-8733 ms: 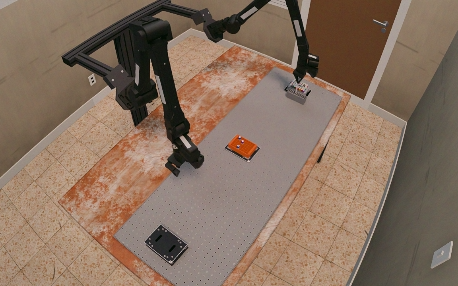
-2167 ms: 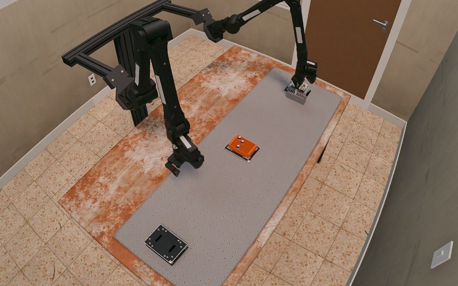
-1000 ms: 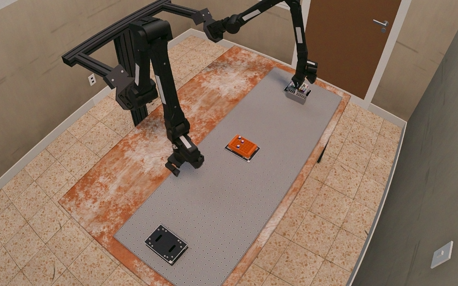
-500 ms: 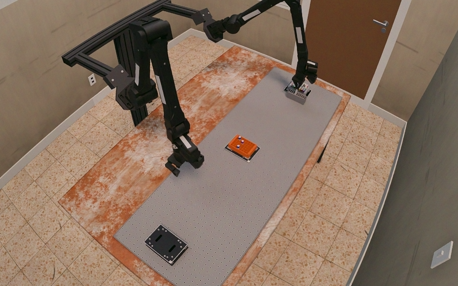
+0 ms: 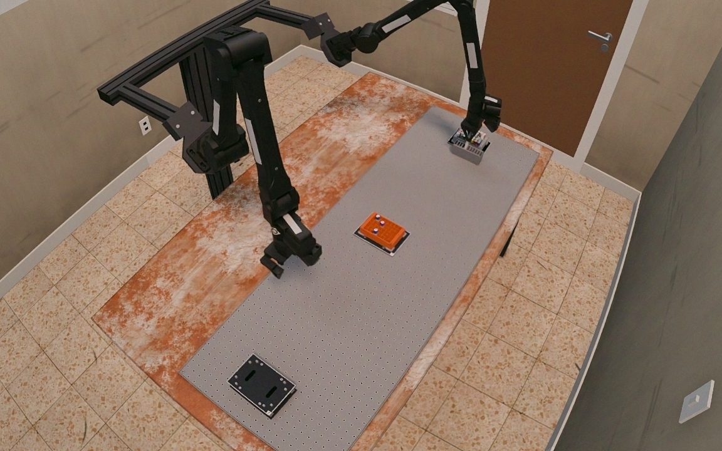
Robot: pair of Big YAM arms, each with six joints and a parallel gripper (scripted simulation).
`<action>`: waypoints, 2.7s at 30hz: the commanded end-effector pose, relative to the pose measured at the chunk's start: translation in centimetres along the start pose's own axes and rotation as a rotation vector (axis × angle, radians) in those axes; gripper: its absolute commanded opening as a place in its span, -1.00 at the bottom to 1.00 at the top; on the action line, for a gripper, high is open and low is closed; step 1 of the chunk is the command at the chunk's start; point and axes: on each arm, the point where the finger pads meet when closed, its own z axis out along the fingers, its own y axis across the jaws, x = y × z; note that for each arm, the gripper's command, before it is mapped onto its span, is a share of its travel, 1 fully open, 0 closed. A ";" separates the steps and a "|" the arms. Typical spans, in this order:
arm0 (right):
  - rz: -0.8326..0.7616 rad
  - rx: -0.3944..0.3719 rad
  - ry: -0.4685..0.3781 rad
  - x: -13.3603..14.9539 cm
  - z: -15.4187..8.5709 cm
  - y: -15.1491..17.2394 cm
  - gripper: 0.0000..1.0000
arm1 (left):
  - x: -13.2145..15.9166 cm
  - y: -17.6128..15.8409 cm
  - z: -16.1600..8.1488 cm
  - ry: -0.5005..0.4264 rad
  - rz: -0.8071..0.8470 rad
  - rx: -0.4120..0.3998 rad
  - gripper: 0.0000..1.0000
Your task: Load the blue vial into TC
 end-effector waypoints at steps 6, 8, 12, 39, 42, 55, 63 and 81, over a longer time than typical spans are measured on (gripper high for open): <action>-0.008 0.008 -0.011 -0.6 -0.2 -0.3 1.00 | -1.0 0.3 -0.3 -0.016 0.000 -0.007 -0.53; -0.008 0.008 -0.011 -0.6 -0.2 -0.3 1.00 | -1.0 0.3 -0.3 -0.016 0.000 -0.007 -0.53; -0.008 0.008 -0.011 -0.6 -0.2 -0.3 1.00 | -1.0 0.3 -0.3 -0.016 0.000 -0.007 -0.53; -0.008 0.008 -0.011 -0.6 -0.2 -0.3 1.00 | -0.7 0.5 -3.9 -0.011 0.002 -0.010 -0.53; -0.008 0.008 -0.011 -0.6 -0.2 -0.3 1.00 | -0.7 0.5 -4.4 -0.011 0.005 -0.010 -0.53; -0.008 0.008 -0.011 -0.6 -0.2 -0.3 1.00 | -0.7 0.4 -6.3 -0.011 0.006 -0.008 -0.53; -0.008 0.008 -0.011 -0.6 -0.2 -0.3 1.00 | -0.7 0.3 -7.6 -0.011 0.007 -0.008 -0.53; -0.008 0.008 -0.011 -0.6 -0.2 -0.3 1.00 | -0.4 0.2 -8.5 -0.001 0.006 -0.004 -0.53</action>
